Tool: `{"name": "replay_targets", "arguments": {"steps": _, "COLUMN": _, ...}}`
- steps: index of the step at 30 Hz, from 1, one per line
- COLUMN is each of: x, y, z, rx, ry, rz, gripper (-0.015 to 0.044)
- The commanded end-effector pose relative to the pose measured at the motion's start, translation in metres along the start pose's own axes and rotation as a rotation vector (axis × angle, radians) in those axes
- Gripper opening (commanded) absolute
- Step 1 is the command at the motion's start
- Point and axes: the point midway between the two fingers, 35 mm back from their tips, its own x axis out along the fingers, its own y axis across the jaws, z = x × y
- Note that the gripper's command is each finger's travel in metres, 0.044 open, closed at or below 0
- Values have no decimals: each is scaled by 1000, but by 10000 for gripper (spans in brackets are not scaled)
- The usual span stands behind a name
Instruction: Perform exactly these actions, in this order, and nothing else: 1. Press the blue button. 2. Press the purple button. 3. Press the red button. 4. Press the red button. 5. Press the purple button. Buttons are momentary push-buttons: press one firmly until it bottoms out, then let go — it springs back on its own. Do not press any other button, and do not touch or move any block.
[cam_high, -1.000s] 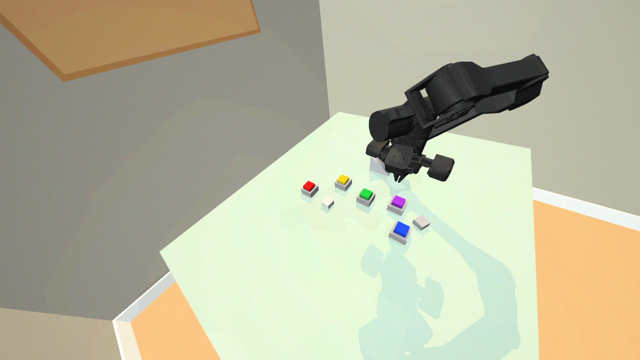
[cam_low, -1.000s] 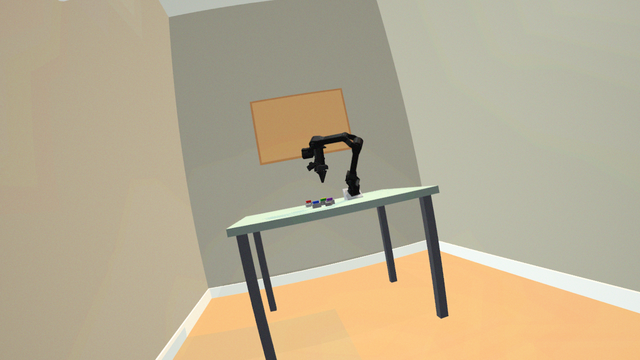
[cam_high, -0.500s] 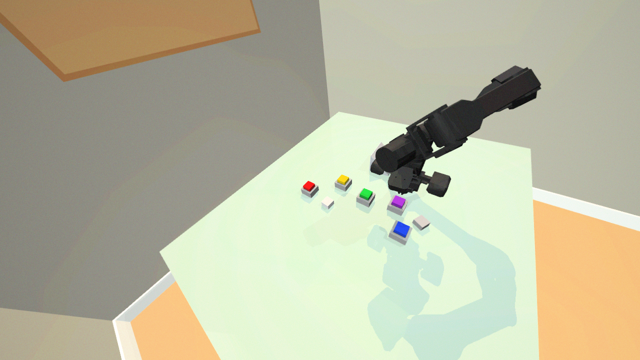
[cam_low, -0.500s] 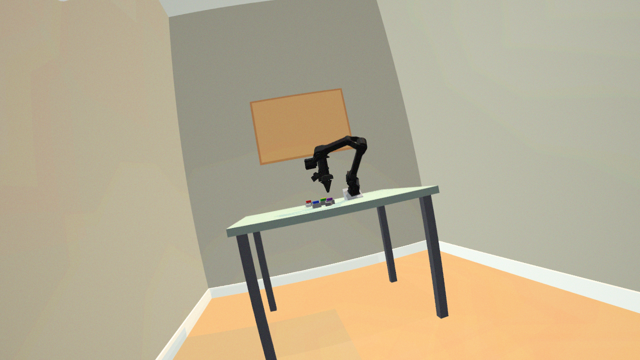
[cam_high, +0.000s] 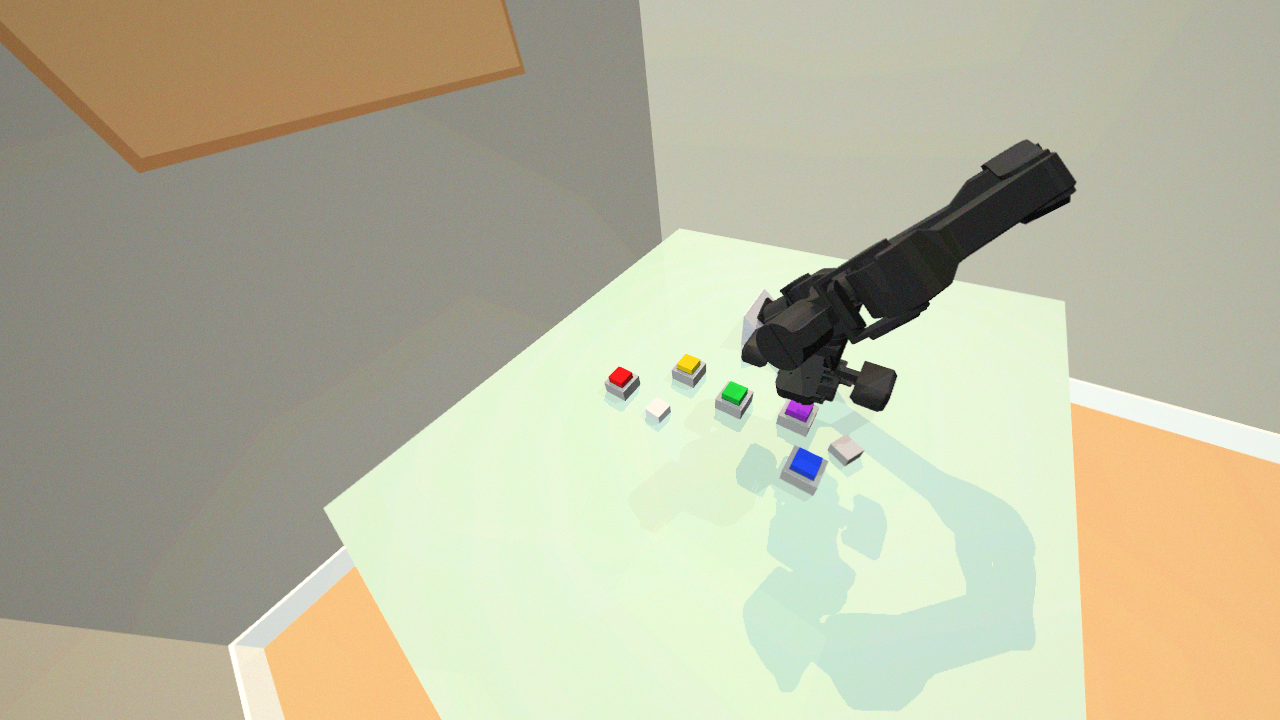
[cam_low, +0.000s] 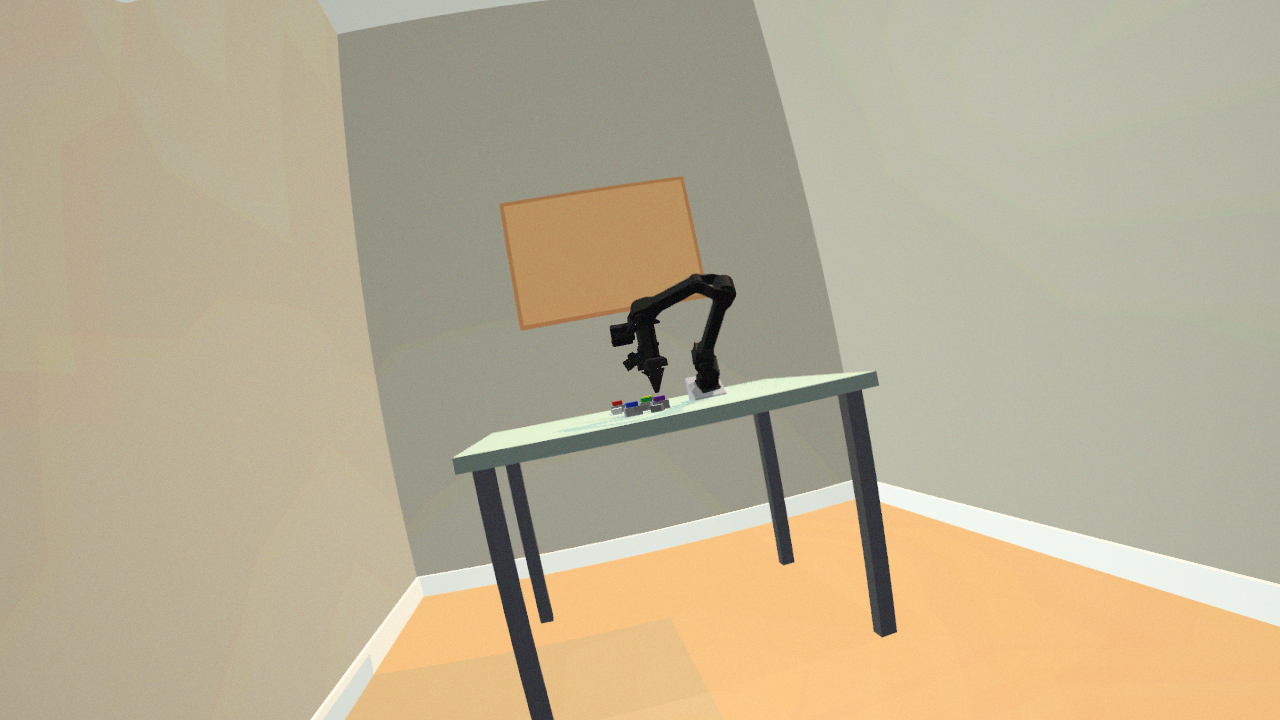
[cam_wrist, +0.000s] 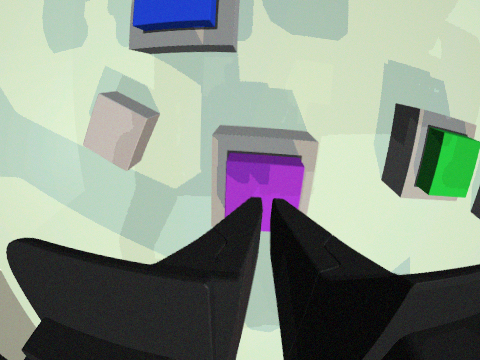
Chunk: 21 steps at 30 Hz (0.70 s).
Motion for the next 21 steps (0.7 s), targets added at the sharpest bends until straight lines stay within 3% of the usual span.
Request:
{"name": "replay_targets", "arguments": {"steps": 1, "x": 8, "y": 0, "z": -1, "rx": 6, "ry": 3, "rz": 6, "gripper": 20}}
{"name": "replay_targets", "arguments": {"steps": 21, "x": 19, "y": 1, "z": -2, "rx": 6, "ry": 3, "rz": 7, "gripper": 20}}
